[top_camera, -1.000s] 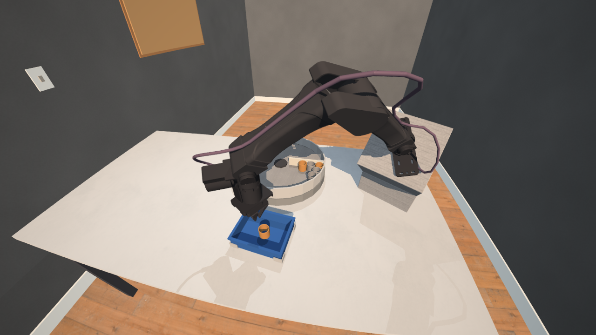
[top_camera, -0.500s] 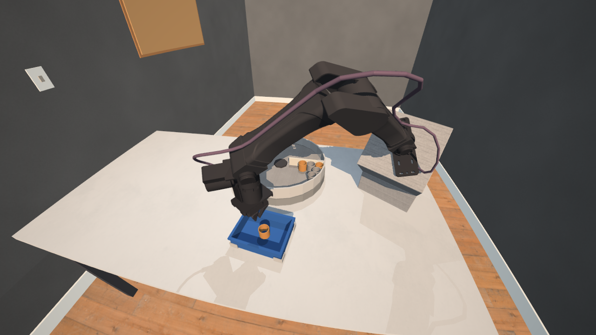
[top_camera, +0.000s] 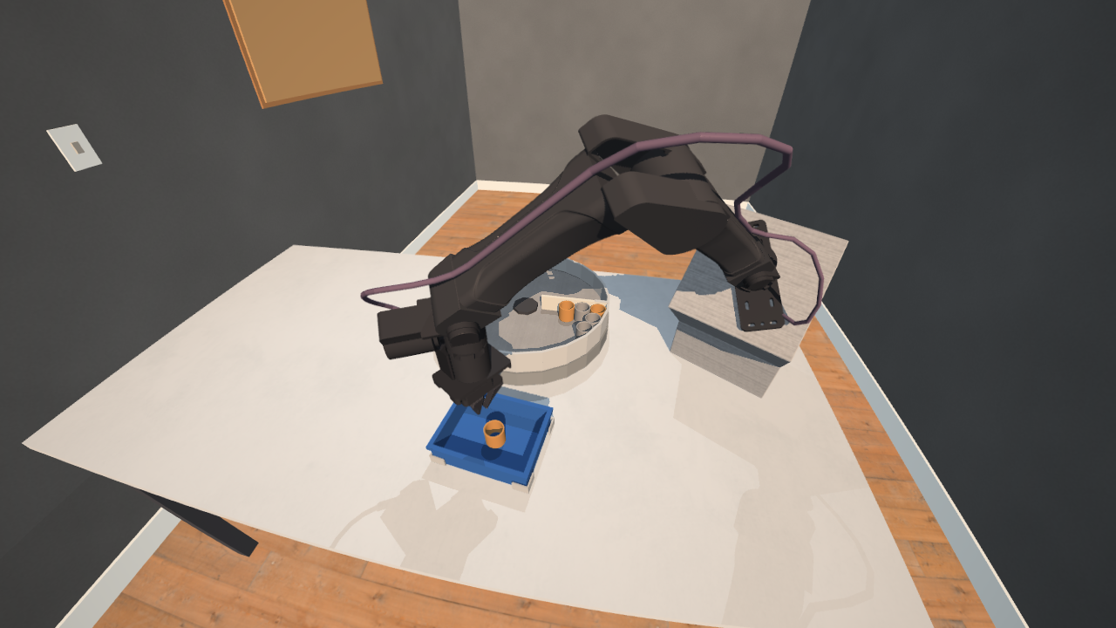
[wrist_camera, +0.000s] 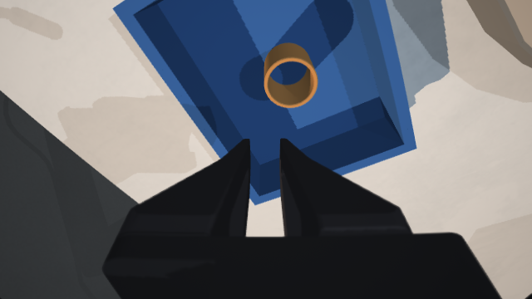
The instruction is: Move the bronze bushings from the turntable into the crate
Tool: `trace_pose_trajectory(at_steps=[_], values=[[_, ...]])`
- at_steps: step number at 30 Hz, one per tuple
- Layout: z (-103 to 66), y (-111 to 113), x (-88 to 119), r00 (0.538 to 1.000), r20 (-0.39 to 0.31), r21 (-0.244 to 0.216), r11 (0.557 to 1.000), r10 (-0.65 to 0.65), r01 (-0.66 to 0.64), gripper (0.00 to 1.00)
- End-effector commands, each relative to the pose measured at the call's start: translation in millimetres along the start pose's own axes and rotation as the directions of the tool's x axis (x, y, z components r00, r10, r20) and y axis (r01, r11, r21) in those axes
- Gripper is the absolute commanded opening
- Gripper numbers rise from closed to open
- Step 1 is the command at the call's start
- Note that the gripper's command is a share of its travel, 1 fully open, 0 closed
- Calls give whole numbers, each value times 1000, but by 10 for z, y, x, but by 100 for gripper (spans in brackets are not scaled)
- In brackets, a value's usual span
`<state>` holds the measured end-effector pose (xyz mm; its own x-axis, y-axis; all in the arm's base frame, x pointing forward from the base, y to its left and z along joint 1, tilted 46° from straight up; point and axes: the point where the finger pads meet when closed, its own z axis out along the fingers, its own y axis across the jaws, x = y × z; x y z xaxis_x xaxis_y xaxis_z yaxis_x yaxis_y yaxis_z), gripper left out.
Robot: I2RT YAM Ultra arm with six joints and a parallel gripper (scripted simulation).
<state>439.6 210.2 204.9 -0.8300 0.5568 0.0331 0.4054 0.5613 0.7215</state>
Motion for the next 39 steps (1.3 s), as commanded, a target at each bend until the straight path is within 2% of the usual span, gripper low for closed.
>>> trace_pose_trajectory(at_steps=[1,29,39], values=[[-180,92,-81,1000,27,-25,1000,-5,6,16],[-180,92,-81,1000,27,-25,1000,-5,6,16],[-241,116,-70,999,30,-32,999,-11,12,16]])
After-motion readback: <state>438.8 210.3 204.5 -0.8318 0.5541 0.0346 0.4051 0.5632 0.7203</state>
